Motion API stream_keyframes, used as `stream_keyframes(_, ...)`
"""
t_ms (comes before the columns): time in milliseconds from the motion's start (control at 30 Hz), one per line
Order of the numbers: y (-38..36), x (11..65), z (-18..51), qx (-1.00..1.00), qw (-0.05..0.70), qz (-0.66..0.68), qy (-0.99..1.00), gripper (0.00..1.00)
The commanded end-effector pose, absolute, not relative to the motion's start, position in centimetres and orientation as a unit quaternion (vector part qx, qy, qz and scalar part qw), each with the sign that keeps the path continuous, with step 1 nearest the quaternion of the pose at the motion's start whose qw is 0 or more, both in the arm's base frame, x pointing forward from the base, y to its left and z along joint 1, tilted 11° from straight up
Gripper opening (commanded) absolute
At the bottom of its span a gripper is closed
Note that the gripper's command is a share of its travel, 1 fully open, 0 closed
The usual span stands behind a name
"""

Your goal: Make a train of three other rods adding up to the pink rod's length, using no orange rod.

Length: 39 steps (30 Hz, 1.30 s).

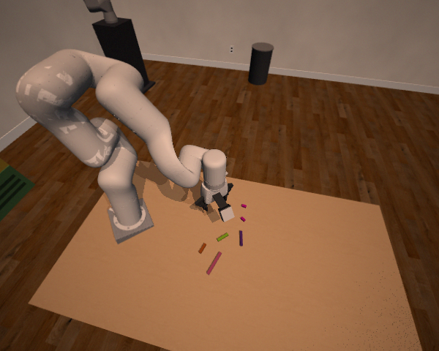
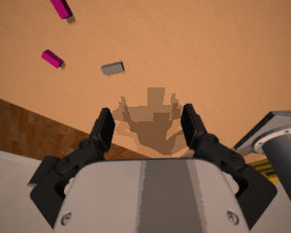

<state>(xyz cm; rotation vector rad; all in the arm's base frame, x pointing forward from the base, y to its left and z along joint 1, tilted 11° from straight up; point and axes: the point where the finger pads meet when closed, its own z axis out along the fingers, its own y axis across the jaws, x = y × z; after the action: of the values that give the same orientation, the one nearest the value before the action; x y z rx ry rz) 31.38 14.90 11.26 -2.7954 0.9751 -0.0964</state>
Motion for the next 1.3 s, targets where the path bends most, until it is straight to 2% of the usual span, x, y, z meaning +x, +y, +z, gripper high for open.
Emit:
stream_keyframes(0,14.9,31.5,11.4,-0.94,0.091,-0.034,0.328,1.0)
stream_keyframes(633,15.2,31.9,11.6,-0.936,0.091,-0.033,0.338,1.0)
stream_keyframes(1267,22.2,42.9,14.5,-0.8,0.097,-0.005,0.592,1.0)
